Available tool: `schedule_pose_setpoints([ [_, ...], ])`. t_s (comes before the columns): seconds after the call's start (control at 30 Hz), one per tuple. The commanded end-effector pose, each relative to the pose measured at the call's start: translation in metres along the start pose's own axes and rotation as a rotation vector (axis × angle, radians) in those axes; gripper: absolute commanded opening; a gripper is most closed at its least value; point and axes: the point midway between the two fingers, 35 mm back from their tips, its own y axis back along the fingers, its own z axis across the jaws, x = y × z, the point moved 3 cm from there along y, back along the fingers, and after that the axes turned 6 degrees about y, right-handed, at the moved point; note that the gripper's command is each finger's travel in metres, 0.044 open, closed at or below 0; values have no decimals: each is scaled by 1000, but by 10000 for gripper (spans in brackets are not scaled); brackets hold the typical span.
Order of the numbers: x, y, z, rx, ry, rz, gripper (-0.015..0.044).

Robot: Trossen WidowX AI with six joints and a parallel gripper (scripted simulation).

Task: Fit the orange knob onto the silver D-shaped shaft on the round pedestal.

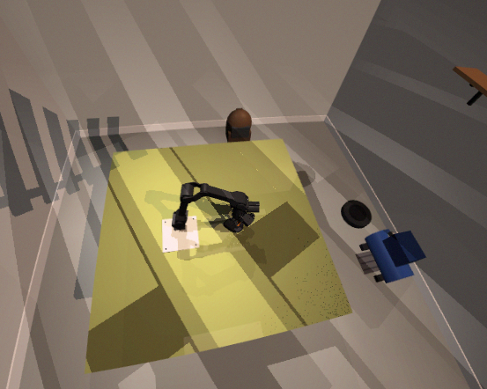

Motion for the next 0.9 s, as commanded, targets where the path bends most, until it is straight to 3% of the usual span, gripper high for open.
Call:
schedule_pose_setpoints([
  [0.0,0,0,0,0,-3,0,0],
  [0.17,0,0,0,0,-3,0,0],
  [0.7,0,0,0,0,-3,0,420],
  [0.87,0,0,0,0,-3,0,440],
])
